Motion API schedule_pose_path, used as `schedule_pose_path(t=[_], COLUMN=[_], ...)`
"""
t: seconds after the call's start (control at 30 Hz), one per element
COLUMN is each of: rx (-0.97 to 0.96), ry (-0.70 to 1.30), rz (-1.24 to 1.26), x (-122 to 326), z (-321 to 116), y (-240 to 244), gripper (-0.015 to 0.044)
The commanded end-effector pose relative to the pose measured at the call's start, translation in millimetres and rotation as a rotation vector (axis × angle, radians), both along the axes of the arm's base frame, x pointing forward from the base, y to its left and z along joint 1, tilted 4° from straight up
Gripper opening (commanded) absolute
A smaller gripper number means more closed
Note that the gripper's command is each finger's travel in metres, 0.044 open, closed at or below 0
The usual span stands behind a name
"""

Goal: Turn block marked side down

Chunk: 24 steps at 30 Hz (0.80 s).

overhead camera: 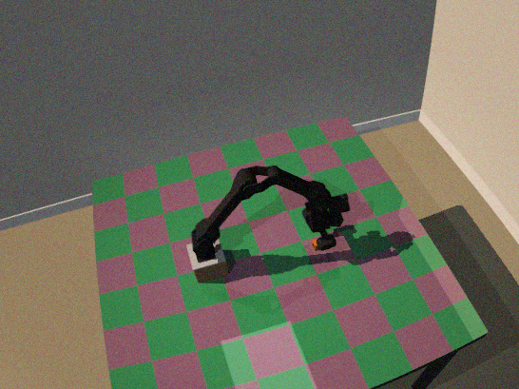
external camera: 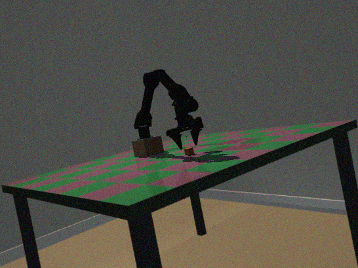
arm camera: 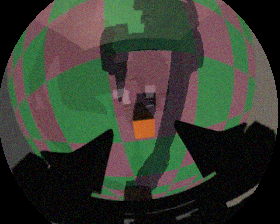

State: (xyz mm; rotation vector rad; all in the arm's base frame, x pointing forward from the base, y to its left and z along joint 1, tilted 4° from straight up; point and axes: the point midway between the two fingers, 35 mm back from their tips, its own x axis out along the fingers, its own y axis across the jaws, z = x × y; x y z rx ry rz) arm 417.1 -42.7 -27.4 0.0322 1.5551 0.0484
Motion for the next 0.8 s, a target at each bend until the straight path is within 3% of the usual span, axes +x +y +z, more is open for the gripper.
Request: schedule_pose_path(t=[0.0, 0.3, 0.73, 0.77], rx=[-0.001, -0.001, -0.001, -0.001], ry=[0.02, 0.02, 0.02, 0.02], rz=[-0.004, -0.004, -0.004, -0.004], x=[-3.9, -4.2, -4.2, -4.2], z=[-15.1, -20.7, -20.7, -20.7], y=[0.4, 0.7, 0.7, 0.7], gripper=[0.044, 0.044, 0.0099, 0.0092])
